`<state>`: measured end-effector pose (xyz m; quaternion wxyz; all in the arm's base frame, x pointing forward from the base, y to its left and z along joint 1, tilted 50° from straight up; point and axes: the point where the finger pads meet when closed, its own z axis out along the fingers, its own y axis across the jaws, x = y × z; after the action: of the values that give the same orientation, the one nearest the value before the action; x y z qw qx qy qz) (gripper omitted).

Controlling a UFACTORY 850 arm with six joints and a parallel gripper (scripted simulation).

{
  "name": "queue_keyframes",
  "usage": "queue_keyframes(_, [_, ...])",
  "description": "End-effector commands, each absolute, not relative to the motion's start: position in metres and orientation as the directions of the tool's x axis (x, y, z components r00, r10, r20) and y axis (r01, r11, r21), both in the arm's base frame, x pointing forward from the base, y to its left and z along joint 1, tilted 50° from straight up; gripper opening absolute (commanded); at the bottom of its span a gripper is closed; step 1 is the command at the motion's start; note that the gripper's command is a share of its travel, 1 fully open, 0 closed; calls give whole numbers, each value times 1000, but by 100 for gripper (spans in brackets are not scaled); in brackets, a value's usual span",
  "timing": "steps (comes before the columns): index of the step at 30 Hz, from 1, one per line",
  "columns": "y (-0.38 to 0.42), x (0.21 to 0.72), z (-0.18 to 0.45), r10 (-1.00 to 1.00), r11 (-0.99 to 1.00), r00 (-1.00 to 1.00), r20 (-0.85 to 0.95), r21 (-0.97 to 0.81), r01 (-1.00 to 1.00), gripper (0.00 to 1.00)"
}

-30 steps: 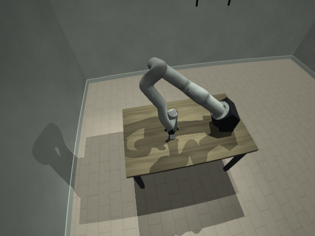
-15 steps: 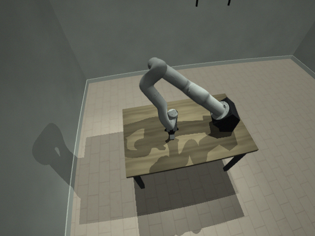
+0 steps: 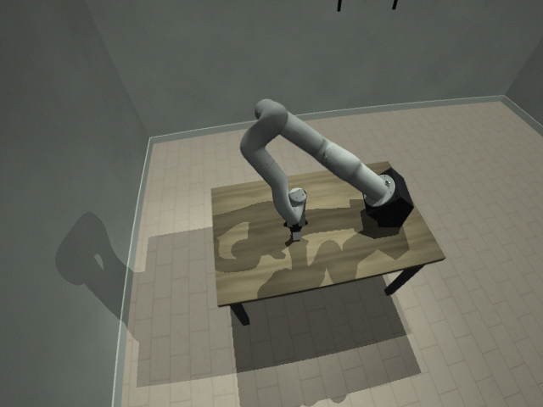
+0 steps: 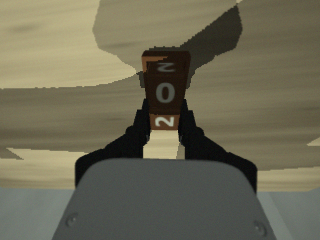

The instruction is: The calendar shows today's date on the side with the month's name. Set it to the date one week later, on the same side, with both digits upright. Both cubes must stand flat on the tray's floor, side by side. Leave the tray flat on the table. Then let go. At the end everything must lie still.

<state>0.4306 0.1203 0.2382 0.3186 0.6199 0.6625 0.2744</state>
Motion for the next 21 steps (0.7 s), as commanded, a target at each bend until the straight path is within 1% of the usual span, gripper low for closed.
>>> queue_keyframes(1, [120,431,238,996,81,-29,-82,759,646,29])
queue_keyframes(16, [120,431,238,996,81,-29,-82,759,646,29])
queue_keyframes(17, [120,431,238,996,81,-29,-82,759,646,33])
queue_keyframes(19, [120,431,238,996,81,-29,-82,759,646,33])
queue_keyframes(20, [120,431,238,996,81,-29,-82,759,646,37])
queue_keyframes(21, [120,431,238,996,81,-29,-82,759,646,37])
